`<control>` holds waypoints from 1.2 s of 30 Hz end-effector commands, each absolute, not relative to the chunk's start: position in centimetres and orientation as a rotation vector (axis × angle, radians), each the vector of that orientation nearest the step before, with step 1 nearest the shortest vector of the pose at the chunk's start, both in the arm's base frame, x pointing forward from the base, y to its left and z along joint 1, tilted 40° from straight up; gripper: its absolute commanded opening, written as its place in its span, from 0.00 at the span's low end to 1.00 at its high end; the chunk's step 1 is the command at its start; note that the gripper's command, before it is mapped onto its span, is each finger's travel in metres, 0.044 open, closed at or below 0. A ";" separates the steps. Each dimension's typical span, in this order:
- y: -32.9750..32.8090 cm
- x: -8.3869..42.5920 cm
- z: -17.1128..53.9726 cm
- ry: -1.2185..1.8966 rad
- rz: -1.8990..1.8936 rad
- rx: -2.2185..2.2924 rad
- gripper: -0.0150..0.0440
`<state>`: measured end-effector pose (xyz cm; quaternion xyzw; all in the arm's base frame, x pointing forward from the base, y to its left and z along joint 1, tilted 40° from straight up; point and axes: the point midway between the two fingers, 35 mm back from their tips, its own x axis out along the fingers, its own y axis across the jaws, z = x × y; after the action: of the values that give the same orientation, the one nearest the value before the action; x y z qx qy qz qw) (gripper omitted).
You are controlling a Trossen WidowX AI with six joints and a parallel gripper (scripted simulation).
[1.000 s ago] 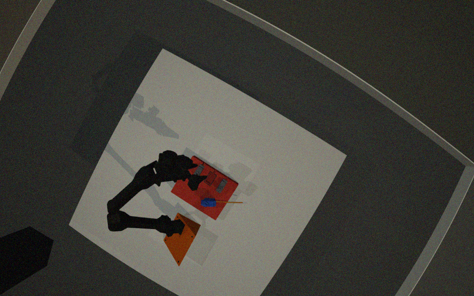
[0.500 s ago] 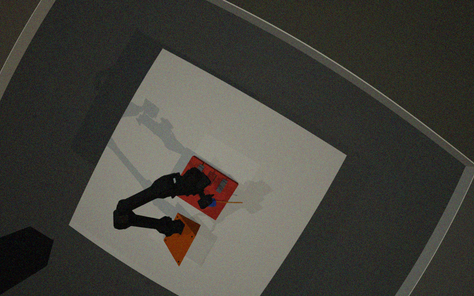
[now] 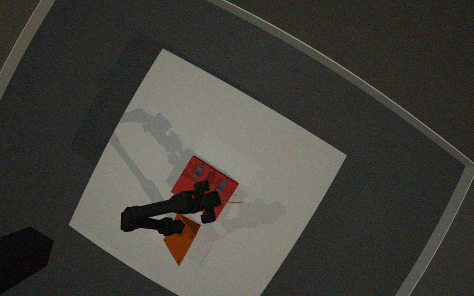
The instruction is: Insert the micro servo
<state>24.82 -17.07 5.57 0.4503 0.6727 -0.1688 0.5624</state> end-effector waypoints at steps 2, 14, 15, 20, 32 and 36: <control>-17.5 23.3 4.9 1.607 -0.422 1.229 1.00; -18.1 20.9 4.1 1.628 -0.453 1.504 1.00; -18.0 20.9 4.0 1.628 -0.453 1.504 1.00; -17.0 21.1 2.7 1.627 -0.453 1.504 1.00; -15.9 21.2 1.4 1.627 -0.453 1.504 1.00; -15.5 21.2 0.9 1.627 -0.452 1.504 1.00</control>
<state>21.11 -15.77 1.25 0.5992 0.6531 -0.1809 0.4262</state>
